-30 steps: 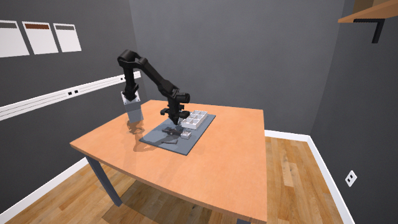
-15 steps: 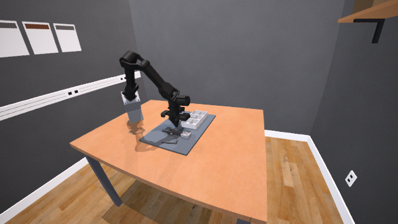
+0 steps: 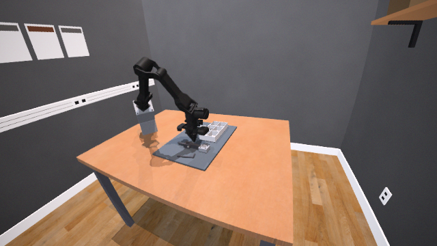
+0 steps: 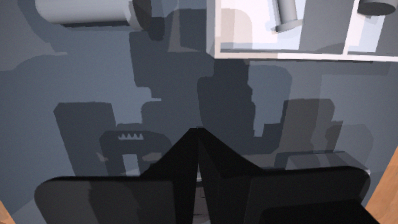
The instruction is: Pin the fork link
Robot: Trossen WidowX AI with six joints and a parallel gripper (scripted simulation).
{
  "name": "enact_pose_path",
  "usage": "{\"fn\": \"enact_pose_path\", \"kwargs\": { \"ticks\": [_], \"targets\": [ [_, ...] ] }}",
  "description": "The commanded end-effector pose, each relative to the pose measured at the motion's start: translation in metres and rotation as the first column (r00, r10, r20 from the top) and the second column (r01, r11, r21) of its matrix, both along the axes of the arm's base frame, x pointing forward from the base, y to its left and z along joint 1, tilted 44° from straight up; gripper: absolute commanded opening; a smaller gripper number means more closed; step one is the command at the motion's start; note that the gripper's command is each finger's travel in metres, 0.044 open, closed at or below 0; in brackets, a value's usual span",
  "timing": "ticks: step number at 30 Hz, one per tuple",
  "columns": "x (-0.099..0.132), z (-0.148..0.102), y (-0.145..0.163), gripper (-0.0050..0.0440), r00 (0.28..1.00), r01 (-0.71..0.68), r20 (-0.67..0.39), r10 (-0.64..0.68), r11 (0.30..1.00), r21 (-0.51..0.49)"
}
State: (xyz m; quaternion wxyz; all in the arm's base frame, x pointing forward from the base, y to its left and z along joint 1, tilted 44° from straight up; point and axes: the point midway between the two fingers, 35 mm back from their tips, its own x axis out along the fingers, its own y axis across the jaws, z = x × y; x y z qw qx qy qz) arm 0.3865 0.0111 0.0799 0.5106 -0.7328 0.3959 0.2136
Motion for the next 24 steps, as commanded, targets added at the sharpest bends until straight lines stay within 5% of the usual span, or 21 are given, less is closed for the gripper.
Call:
{"fn": "enact_pose_path", "kwargs": {
  "ticks": [1, 24],
  "targets": [
    [0.0019, -0.0005, -0.0019, -0.0050, 1.000, -0.002, 0.003, 0.002, 1.000, -0.001],
    [0.0038, -0.0005, -0.0026, -0.0050, 1.000, -0.002, 0.008, 0.002, 1.000, 0.000]
  ]
}}
